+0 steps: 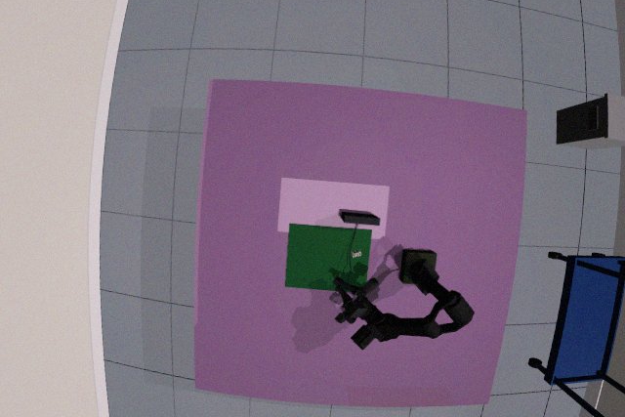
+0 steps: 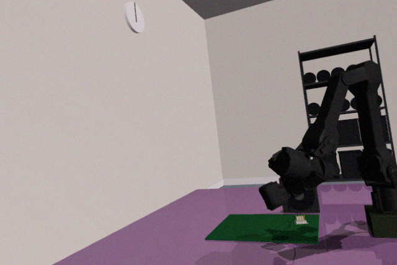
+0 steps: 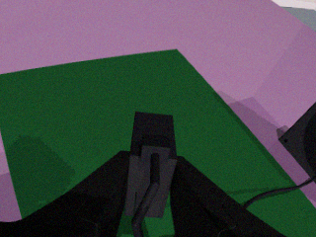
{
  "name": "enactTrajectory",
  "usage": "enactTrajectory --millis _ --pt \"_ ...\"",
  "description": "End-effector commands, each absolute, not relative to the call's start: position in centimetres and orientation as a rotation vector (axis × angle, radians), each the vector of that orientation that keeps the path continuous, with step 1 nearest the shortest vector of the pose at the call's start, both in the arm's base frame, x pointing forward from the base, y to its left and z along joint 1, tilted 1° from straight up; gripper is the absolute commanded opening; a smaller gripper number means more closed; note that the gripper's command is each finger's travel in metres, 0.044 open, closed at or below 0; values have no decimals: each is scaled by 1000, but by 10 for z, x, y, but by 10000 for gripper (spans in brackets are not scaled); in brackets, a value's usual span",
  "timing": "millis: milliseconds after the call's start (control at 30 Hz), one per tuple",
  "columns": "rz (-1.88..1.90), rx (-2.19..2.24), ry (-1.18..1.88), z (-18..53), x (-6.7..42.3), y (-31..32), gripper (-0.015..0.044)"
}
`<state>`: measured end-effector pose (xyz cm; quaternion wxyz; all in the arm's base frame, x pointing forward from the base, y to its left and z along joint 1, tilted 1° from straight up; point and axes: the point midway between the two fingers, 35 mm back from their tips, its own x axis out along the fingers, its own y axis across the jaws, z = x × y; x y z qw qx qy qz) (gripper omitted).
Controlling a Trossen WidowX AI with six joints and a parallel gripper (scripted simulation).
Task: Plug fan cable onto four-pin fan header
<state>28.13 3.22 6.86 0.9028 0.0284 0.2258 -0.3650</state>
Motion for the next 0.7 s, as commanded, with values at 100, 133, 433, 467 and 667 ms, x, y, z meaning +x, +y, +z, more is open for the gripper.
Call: enactTrajectory --millis 100,133,433,467,667 --pt "-756 53 365 72 274 33 0" --pt "-755 53 352 73 273 33 0" --pt "-749 55 234 78 262 35 0" --pt "-748 55 221 79 261 35 0" --pt "-743 60 156 82 254 36 0"
